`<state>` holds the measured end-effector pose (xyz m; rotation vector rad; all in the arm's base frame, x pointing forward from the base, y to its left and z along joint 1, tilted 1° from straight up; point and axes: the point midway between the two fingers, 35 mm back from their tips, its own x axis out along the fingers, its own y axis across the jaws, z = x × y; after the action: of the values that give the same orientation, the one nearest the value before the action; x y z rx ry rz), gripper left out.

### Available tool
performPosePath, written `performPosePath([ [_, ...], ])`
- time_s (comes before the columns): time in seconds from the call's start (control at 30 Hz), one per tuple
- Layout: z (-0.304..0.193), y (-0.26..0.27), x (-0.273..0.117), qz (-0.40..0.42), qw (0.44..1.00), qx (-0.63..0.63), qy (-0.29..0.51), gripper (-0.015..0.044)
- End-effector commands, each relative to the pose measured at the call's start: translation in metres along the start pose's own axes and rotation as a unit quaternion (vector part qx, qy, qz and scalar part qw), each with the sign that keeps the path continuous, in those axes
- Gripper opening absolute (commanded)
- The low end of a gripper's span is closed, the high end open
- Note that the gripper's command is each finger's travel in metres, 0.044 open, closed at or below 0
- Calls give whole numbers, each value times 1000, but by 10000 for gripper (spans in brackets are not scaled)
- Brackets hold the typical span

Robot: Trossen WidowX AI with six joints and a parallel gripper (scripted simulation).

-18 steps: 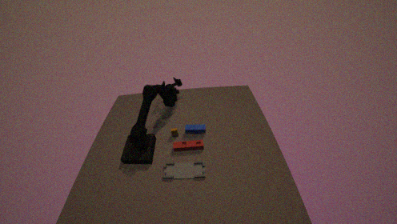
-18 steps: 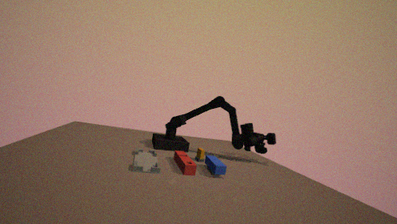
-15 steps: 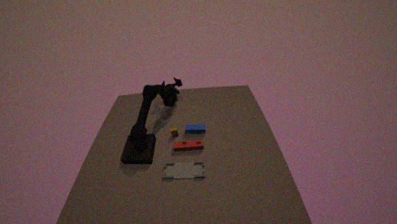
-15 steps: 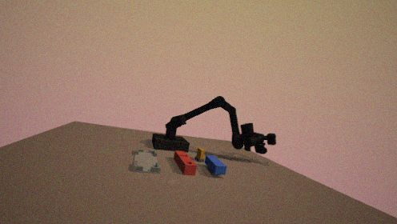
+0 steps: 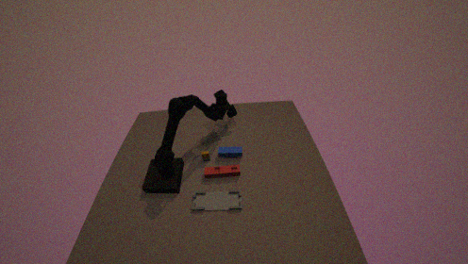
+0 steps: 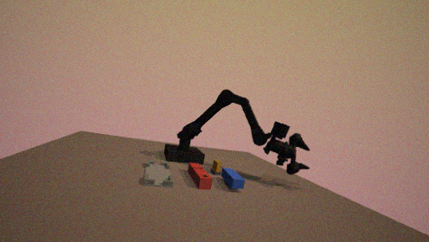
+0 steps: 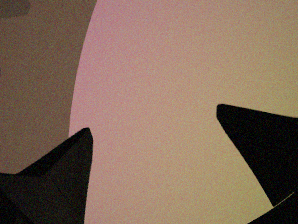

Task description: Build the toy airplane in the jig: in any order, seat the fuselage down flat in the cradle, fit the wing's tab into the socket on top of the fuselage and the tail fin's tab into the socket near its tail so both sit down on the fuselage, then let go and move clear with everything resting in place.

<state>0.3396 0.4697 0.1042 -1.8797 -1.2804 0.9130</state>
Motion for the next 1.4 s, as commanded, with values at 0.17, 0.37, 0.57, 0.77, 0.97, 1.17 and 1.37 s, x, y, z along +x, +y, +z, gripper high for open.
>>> performPosePath([
  [0.17,-69,86,-97,210,878,416,108,440],
  [0.37,-86,122,-178,287,701,615,220,440],
  [0.57,-83,138,-266,321,468,748,345,440],
  [0.77,-62,134,-355,312,204,802,467,440],
  [0.97,-28,109,-436,270,-61,773,571,440],
  [1.17,-21,102,-449,260,-106,760,586,440],
  [1.37,-11,119,-446,260,-106,760,586,440],
])
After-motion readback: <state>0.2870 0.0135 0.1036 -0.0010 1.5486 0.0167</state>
